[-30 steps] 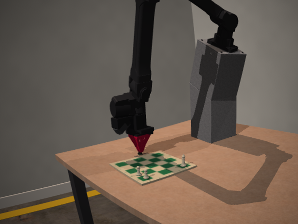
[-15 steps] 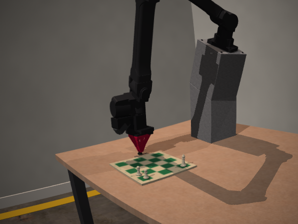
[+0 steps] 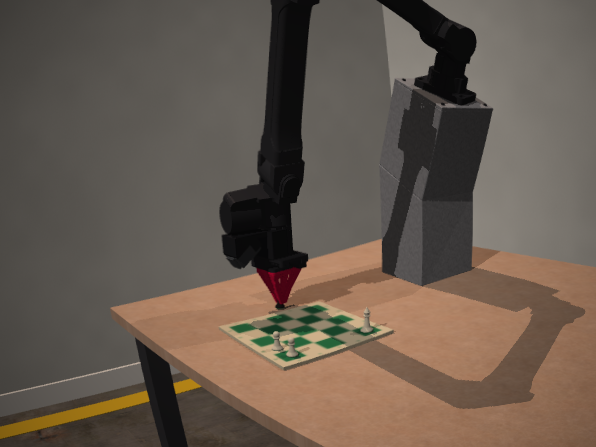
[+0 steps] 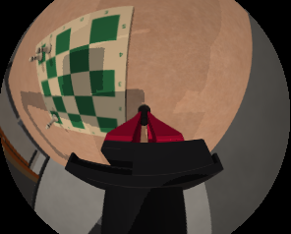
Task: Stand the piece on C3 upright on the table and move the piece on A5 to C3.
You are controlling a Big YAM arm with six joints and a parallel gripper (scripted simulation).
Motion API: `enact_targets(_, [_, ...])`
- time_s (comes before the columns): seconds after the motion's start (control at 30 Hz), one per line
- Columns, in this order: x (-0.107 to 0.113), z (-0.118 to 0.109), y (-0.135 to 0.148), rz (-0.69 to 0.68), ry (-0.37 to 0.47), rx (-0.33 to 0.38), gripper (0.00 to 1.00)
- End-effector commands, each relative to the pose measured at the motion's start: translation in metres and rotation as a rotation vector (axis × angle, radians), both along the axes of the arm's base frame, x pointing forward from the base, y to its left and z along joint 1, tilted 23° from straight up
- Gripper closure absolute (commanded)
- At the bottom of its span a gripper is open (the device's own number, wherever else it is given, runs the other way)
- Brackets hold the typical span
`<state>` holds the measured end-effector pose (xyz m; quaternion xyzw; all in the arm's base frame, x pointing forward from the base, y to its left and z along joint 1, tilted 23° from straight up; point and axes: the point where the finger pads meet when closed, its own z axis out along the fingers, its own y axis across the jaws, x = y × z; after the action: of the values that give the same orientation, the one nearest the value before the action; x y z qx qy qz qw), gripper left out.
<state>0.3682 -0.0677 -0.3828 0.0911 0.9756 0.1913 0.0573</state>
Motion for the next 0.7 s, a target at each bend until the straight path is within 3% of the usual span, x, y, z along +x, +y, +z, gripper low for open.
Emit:
enact_targets(0.0, [0.0031,0.0016,-0.0021,0.007,-0.014,-0.006,1.0])
enact_targets(0.67, [0.0025,0.0013,-0.0071,-0.002,-0.014,-0.006,1.0])
